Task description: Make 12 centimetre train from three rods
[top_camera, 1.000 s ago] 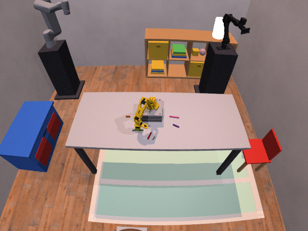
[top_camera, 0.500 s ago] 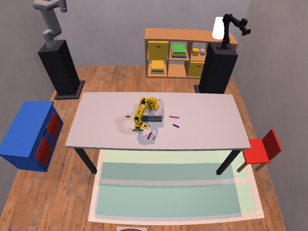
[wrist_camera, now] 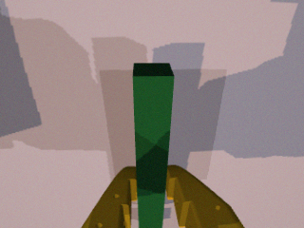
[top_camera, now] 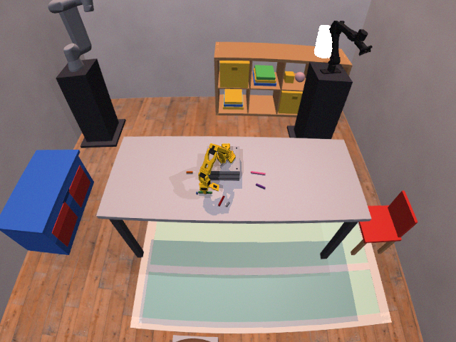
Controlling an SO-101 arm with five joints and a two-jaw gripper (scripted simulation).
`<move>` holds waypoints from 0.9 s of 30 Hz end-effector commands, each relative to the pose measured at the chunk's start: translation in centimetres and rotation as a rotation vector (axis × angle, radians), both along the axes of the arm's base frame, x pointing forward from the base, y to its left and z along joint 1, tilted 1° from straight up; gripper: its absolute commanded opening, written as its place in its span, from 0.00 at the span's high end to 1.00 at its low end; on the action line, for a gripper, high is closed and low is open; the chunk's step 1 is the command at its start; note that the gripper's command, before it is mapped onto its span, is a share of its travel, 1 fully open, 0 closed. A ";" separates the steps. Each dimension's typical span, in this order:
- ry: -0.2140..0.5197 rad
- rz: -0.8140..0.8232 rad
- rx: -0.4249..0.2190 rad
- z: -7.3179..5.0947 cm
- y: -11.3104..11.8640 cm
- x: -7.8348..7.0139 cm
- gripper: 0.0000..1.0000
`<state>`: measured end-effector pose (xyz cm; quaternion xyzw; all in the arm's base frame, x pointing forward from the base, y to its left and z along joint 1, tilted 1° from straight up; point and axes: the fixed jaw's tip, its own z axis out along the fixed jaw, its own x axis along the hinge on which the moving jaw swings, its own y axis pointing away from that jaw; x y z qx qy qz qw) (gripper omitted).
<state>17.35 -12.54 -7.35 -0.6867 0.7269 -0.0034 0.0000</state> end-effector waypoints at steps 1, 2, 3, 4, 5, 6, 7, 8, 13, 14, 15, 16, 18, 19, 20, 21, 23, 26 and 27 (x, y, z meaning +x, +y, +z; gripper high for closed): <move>-0.001 -0.005 0.001 -0.2 0.0 0.1 1.00; -0.001 -0.005 0.001 -0.3 0.0 0.1 1.00; -0.001 -0.005 0.001 -0.3 0.0 0.1 1.00; -0.001 -0.005 0.001 -0.4 0.0 0.1 1.00; -0.001 -0.005 0.001 -0.4 0.0 0.1 1.00; -0.001 -0.005 0.001 -0.4 0.0 0.1 1.00; -0.001 -0.005 0.001 -0.5 0.0 0.1 1.00; -0.001 -0.005 0.001 -0.5 0.0 0.1 1.00; -0.001 -0.005 0.001 -0.7 0.0 0.1 1.00; -0.001 -0.005 0.001 -0.7 0.0 0.1 1.00; -0.001 -0.005 0.001 -0.7 0.0 0.1 1.00; -0.001 -0.005 0.001 -0.8 0.0 0.1 1.00; -0.001 -0.005 0.001 -0.8 0.0 0.1 1.00; -0.001 -0.005 0.001 -0.8 0.0 0.1 1.00; -0.001 -0.005 0.001 -0.8 0.0 0.1 1.00; -0.001 -0.005 0.001 -0.8 0.0 0.1 1.00; -0.001 -0.005 0.001 -0.8 0.0 0.1 1.00; -0.006 -0.004 -0.002 -0.9 0.0 0.2 1.00; -0.006 -0.004 -0.002 -0.9 0.0 0.2 1.00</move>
